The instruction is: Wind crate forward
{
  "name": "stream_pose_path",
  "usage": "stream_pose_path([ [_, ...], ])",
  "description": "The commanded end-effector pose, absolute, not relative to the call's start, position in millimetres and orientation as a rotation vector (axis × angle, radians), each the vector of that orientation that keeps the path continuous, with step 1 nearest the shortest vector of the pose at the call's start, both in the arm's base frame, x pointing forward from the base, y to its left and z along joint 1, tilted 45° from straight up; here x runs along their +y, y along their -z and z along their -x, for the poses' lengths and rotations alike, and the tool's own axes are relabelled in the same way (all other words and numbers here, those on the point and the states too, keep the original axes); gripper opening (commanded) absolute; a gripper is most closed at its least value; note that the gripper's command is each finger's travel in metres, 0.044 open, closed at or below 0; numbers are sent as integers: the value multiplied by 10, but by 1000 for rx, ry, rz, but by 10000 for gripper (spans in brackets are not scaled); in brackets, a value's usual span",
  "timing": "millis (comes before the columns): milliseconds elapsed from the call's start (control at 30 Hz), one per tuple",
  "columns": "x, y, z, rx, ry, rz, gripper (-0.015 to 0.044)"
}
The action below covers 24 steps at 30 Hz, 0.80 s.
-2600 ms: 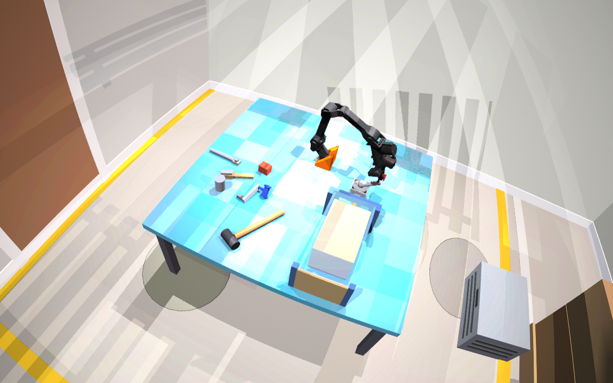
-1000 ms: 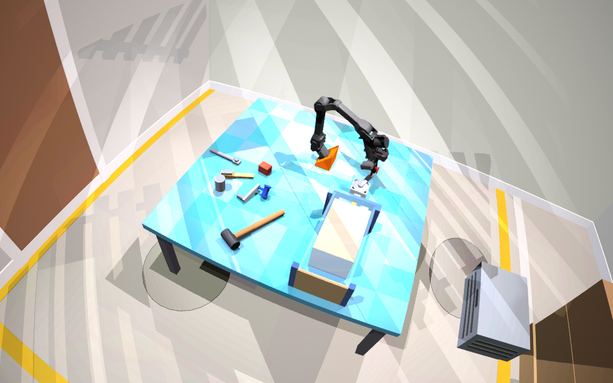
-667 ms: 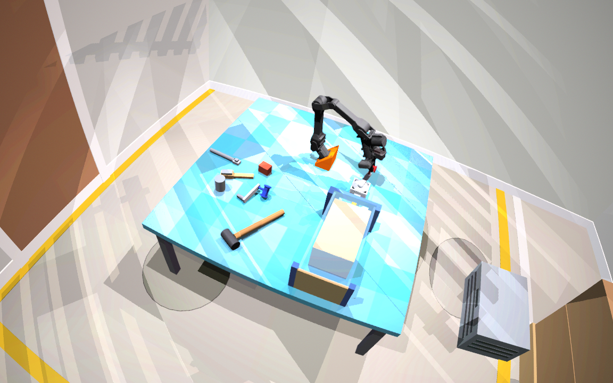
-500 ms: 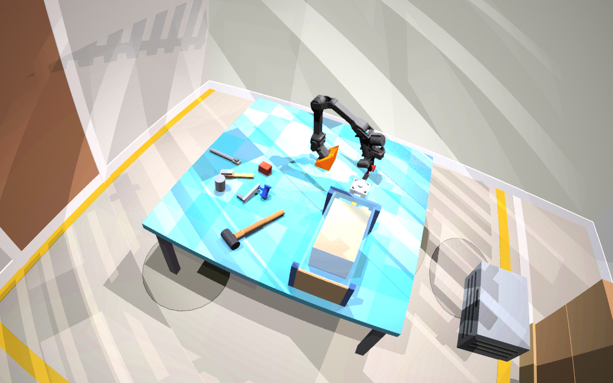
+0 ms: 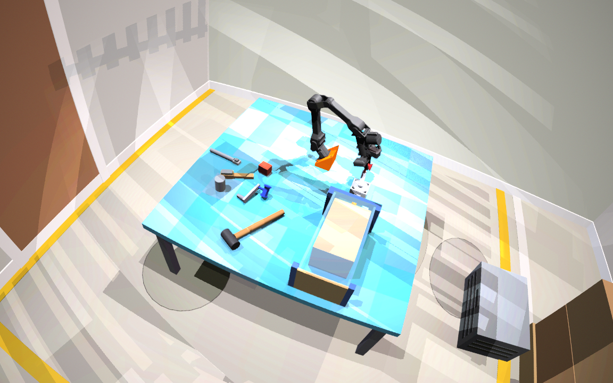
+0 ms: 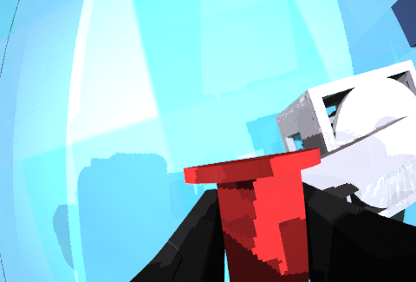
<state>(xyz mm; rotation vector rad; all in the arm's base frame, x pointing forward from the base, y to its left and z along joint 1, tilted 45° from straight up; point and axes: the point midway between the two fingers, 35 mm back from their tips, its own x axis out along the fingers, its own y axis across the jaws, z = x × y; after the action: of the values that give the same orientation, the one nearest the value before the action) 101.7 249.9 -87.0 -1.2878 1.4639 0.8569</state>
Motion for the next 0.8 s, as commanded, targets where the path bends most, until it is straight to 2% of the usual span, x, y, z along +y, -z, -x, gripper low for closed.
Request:
stream_pose_path([
  [0,2293,733,-1057,1477,-837,1309,0],
  [767,2086,555,-1183,1478,-835,1311,0],
])
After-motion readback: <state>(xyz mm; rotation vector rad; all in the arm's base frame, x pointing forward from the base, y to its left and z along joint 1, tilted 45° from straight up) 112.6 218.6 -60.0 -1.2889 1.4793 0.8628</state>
